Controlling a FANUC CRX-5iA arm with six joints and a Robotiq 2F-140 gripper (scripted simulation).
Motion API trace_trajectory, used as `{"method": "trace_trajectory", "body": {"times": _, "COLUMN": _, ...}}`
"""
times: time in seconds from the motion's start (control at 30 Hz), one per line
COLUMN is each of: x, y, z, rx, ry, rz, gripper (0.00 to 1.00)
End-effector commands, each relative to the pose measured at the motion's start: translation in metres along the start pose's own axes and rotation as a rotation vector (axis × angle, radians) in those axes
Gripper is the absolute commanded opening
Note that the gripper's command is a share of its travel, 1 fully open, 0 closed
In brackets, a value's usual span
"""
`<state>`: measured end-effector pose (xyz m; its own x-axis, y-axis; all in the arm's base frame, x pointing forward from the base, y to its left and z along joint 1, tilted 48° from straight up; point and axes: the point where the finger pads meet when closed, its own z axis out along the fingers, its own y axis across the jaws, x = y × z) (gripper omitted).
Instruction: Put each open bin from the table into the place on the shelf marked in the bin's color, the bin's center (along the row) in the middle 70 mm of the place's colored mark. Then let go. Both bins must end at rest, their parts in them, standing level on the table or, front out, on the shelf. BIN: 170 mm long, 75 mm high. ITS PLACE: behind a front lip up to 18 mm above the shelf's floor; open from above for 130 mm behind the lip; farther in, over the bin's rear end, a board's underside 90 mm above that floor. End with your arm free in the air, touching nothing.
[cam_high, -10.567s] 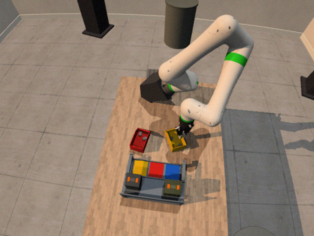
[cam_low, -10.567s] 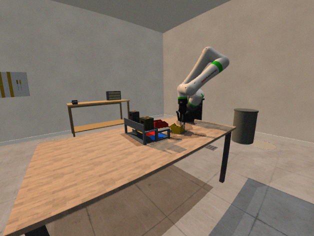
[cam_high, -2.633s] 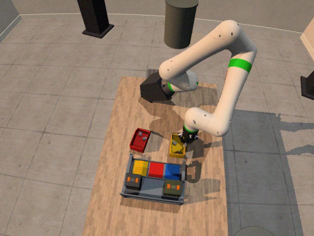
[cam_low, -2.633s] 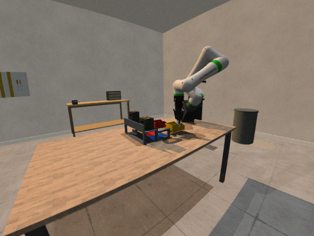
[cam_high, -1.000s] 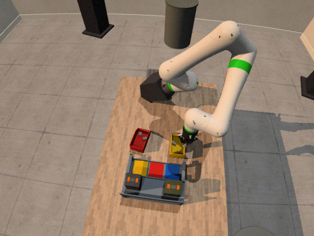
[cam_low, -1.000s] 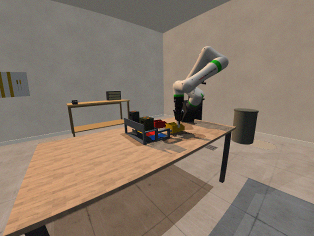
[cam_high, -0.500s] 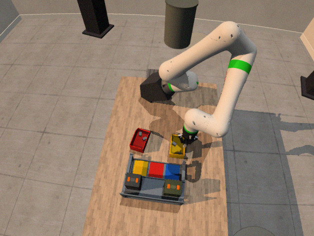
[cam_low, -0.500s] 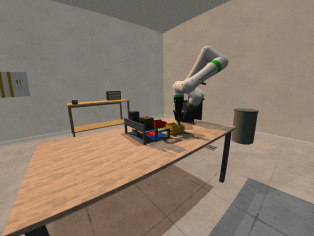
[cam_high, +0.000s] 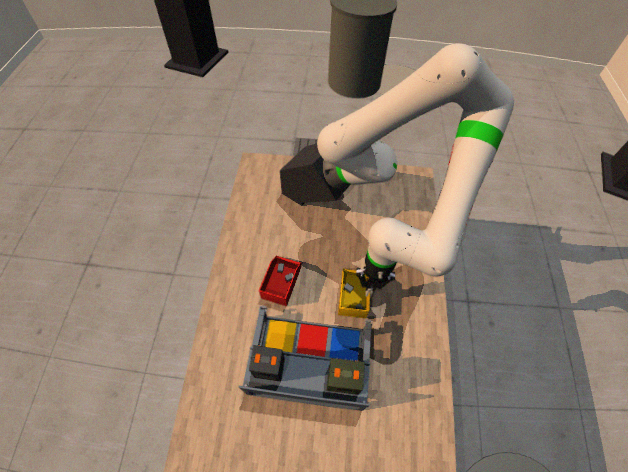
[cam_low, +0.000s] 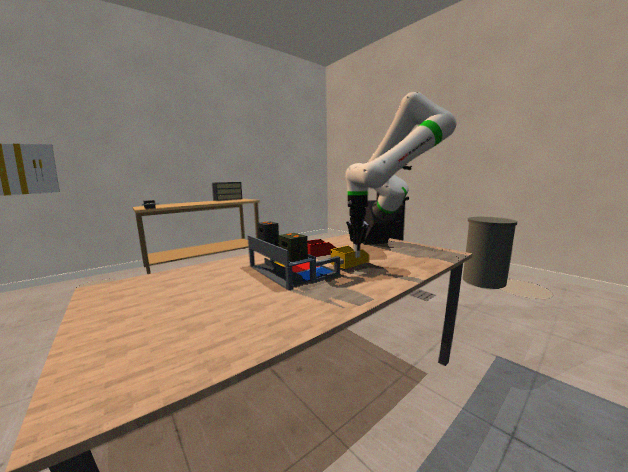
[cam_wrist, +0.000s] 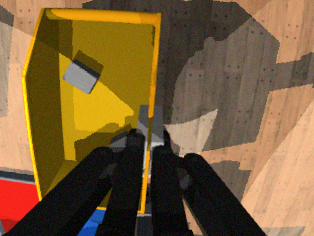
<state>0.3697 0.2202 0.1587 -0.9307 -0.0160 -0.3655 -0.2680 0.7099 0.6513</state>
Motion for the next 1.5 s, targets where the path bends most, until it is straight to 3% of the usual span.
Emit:
{"method": "trace_trajectory", "body": {"times": 0.0, "x": 0.000, "y": 0.000, "z": 0.001, "rx": 0.000, "ry": 0.000, "rz": 0.000, "gripper": 0.00}}
{"method": "trace_trajectory", "body": {"times": 1.47, "x": 0.000, "y": 0.000, "z": 0.012, "rx": 0.000, "ry": 0.000, "rz": 0.000, "gripper": 0.00}}
